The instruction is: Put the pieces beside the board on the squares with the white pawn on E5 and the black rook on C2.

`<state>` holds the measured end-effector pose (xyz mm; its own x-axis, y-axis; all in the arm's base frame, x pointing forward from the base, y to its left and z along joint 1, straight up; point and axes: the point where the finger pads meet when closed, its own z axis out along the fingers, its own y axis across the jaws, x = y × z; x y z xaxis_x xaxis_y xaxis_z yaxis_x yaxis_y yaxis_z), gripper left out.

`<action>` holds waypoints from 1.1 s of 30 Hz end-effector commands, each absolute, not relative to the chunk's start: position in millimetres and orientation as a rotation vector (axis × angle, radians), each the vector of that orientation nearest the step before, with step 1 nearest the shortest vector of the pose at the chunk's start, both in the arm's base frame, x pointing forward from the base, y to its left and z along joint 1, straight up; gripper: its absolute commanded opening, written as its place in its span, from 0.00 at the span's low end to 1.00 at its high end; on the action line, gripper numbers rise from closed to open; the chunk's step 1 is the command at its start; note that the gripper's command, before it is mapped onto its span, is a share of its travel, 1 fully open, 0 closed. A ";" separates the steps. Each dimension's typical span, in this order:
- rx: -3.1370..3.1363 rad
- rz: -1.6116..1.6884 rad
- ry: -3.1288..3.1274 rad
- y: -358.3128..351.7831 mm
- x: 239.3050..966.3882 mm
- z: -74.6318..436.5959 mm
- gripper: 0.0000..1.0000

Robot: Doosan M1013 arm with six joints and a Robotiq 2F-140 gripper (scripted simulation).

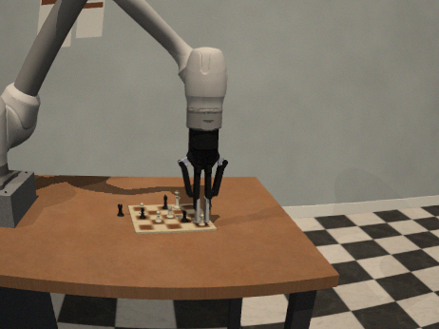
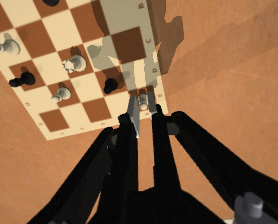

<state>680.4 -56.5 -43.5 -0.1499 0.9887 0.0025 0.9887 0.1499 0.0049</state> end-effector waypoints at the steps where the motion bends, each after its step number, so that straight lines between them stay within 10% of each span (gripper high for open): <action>1: 2.047 0.009 2.381 -56.4 680.4 -40.6 0.20; 26: 2.047 0.009 2.381 -56.7 680.0 42.1 0.20; 27: 2.047 0.009 2.381 -56.7 680.0 42.1 1.00; 33: 2.047 0.009 2.381 -56.7 680.0 42.1 1.00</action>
